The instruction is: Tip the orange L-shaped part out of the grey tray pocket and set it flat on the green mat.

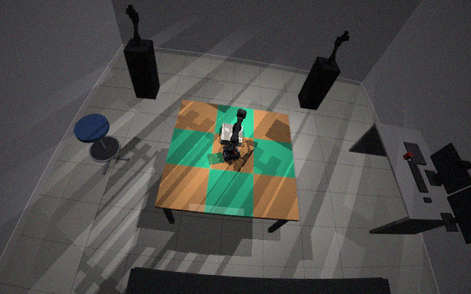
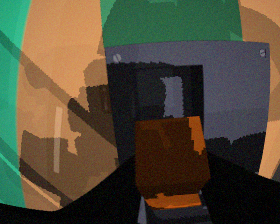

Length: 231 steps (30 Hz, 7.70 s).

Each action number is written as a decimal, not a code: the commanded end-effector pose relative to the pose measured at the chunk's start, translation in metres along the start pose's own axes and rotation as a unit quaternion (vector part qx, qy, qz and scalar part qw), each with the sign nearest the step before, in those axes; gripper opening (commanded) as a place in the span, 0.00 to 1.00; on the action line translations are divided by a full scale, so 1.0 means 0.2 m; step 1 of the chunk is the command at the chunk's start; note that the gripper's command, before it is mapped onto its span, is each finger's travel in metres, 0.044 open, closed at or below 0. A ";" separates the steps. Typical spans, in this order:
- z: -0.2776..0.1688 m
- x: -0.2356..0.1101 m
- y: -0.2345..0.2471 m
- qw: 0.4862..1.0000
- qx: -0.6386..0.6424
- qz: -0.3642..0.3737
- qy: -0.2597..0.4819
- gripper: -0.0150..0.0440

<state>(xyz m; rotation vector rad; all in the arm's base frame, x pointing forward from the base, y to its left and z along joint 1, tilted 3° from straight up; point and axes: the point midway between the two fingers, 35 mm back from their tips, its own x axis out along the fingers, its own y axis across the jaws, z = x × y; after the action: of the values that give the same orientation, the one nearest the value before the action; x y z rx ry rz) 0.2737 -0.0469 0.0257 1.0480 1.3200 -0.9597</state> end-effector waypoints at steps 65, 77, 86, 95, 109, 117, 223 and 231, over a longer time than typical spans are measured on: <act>0.02 -0.44 -0.01 1.000 0.002 -0.005 0.002 0.25; 0.29 -0.43 -0.03 1.000 0.002 -0.005 0.000 0.25; 0.50 -0.43 -0.05 1.000 0.002 -0.006 -0.002 0.25; 0.72 -0.43 -0.07 1.000 0.002 -0.006 -0.003 0.25; 0.83 -0.41 -0.08 1.000 0.002 -0.006 -0.004 0.25; 0.83 -0.35 -0.09 1.000 0.002 -0.006 -0.004 0.25; 0.84 -0.45 -0.07 1.000 0.003 0.001 -0.011 0.93; 0.84 -0.45 -0.07 1.000 0.003 0.001 -0.011 0.93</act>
<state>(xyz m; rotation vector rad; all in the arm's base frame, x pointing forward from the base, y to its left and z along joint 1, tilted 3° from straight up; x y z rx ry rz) 0.3024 -0.2156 0.1115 1.0397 1.2956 -0.9711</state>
